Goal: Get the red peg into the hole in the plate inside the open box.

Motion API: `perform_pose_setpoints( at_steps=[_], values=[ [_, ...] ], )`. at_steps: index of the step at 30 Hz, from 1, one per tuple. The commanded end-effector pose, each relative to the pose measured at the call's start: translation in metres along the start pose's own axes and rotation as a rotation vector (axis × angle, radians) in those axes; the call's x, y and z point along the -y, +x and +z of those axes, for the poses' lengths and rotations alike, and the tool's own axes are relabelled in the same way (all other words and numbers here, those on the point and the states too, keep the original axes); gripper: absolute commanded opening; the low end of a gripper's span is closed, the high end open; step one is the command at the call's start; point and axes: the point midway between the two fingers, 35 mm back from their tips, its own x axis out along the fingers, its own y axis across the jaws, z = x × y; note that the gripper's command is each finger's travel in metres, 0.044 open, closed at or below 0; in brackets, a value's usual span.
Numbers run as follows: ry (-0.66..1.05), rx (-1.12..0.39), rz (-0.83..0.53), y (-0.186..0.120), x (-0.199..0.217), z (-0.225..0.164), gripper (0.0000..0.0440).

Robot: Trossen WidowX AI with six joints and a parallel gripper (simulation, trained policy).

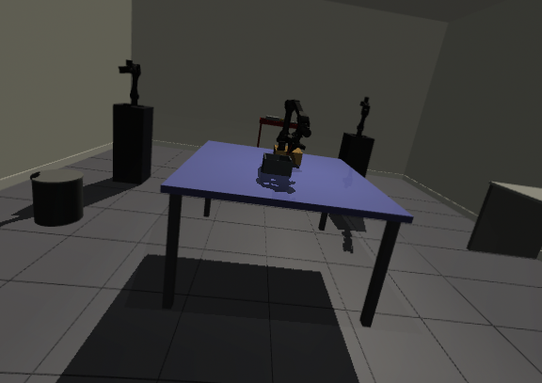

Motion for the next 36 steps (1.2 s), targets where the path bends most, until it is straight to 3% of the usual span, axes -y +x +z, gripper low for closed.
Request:
perform_pose_setpoints(
  at_steps=[1,13,22,28,32,36],
  values=[
    [0.013,0.003,0.001,0.002,0.0,0.013,0.0],
    [0.022,-0.025,0.019,0.03,0.002,0.061,0.0],
    [-0.033,-0.07,0.046,0.06,-0.001,0.073,0.0005],
    [-0.069,-0.118,0.051,0.079,-0.002,0.072,0.0127],
    [-0.098,-0.122,0.069,0.082,-0.005,0.081,0.0139],
    [-0.094,-0.139,0.087,0.08,-0.013,0.09,0.0236]
  ],
)
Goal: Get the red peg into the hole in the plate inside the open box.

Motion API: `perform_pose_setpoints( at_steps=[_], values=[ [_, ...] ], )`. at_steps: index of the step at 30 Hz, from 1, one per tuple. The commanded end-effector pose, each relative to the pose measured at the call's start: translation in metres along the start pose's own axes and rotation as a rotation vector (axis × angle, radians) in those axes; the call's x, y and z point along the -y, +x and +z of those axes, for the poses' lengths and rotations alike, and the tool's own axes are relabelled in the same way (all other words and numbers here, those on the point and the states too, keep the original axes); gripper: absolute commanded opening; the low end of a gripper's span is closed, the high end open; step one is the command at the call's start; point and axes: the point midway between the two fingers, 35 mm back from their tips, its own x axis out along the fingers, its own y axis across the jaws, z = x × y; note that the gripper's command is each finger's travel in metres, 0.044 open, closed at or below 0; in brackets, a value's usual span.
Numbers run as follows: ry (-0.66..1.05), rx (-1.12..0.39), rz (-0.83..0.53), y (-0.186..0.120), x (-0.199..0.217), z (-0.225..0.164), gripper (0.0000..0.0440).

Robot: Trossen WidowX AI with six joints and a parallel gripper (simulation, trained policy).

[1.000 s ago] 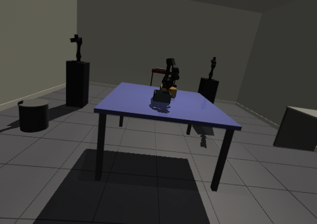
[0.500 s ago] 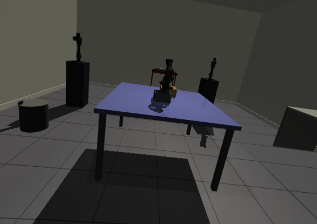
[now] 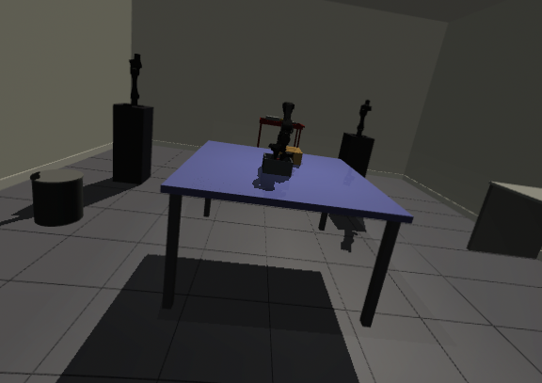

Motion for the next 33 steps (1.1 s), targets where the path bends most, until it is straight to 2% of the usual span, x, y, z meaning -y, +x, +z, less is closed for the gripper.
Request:
perform_pose_setpoints(
  at_steps=[1,8,9,17,33],
  values=[
    [-0.004,-0.008,0.02,-0.003,-0.007,0.008,0.026],
    [-0.003,-0.036,0.08,-0.013,-0.027,0.029,0.043],
    [-0.001,-0.038,0.097,-0.016,-0.032,0.032,0.044],
    [-0.021,-0.014,0.219,-0.034,-0.066,0.054,0.044],
    [-0.023,-0.013,0.223,-0.035,-0.068,0.055,0.044]
  ],
)
